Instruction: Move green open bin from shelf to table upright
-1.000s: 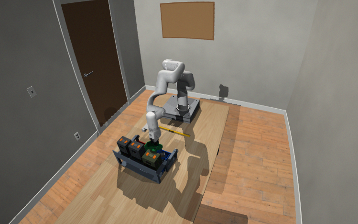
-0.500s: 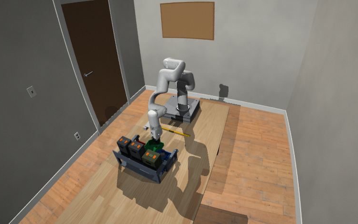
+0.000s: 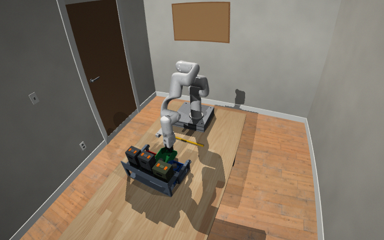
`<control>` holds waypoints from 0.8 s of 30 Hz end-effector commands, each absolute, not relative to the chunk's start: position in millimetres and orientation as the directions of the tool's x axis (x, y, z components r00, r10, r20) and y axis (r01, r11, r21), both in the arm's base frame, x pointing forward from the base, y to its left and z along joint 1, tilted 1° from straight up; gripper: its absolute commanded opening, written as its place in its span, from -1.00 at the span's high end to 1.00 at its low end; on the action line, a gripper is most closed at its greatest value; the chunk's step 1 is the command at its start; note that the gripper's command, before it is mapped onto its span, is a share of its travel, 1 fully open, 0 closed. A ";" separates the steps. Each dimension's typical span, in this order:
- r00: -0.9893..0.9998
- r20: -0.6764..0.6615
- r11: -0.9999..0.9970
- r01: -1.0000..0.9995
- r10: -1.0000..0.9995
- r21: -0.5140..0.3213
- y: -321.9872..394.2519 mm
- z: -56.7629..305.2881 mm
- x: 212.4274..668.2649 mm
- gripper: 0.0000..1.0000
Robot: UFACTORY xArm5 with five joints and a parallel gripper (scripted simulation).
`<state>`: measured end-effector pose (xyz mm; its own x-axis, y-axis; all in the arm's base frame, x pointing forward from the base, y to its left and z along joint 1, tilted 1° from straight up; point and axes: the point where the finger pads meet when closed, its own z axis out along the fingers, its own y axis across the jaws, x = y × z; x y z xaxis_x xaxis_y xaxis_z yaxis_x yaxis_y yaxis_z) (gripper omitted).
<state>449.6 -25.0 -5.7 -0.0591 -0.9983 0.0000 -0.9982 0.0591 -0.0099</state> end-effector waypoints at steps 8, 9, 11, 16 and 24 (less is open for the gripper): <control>-0.059 -0.004 0.059 -0.998 -0.998 -0.014 -24.0 -4.7 432.3 1.00; -0.059 -0.004 0.059 -0.998 -0.998 -0.014 -23.9 -4.7 430.8 1.00; -0.059 -0.004 0.059 -0.998 -0.998 -0.014 -23.6 -4.8 426.5 1.00; -0.059 -0.004 0.059 -0.998 -0.998 -0.014 -23.3 -4.9 420.7 1.00; -0.059 -0.004 0.059 -0.998 -0.998 -0.014 -22.6 -5.1 409.0 1.00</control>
<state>414.8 -22.9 -6.1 -0.0591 -0.9983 0.0000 -0.9982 0.0591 -0.0100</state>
